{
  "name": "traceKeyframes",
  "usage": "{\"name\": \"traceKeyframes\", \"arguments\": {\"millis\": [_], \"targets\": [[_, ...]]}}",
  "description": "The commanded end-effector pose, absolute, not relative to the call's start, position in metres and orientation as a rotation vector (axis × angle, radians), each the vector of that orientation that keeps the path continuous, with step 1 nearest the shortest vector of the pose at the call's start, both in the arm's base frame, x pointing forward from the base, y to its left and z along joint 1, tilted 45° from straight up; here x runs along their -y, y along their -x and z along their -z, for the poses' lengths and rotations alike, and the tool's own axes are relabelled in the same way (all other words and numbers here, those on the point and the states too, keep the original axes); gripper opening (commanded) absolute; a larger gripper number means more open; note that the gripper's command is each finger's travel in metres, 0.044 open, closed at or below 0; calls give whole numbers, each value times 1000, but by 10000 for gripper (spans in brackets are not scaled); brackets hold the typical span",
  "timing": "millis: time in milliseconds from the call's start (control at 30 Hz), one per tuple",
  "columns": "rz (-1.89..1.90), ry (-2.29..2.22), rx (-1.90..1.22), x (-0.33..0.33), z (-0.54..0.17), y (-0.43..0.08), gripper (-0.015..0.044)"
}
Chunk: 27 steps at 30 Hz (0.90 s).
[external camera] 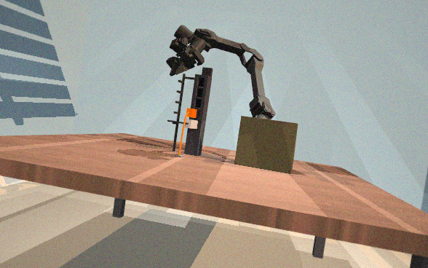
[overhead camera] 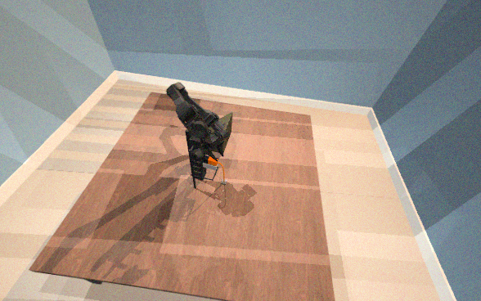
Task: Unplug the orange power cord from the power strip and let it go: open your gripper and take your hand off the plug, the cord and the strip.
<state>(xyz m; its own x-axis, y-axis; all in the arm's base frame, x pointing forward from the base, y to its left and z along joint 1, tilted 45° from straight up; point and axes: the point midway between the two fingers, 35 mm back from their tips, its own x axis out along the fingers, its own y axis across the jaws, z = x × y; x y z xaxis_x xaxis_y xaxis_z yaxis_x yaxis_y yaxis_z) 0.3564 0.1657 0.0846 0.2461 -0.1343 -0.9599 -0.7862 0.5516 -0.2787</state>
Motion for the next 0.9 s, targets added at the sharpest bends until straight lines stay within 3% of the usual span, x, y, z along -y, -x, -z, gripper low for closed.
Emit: {"name": "traceKeyframes", "arguments": {"millis": [0,333,867], "targets": [[-533,1085,-1392,-155,-49,-339,160],[-650,1644,-1785,-102,3,-289,160],[-655,1658,-1794,-94,-4,-287,160]]}}
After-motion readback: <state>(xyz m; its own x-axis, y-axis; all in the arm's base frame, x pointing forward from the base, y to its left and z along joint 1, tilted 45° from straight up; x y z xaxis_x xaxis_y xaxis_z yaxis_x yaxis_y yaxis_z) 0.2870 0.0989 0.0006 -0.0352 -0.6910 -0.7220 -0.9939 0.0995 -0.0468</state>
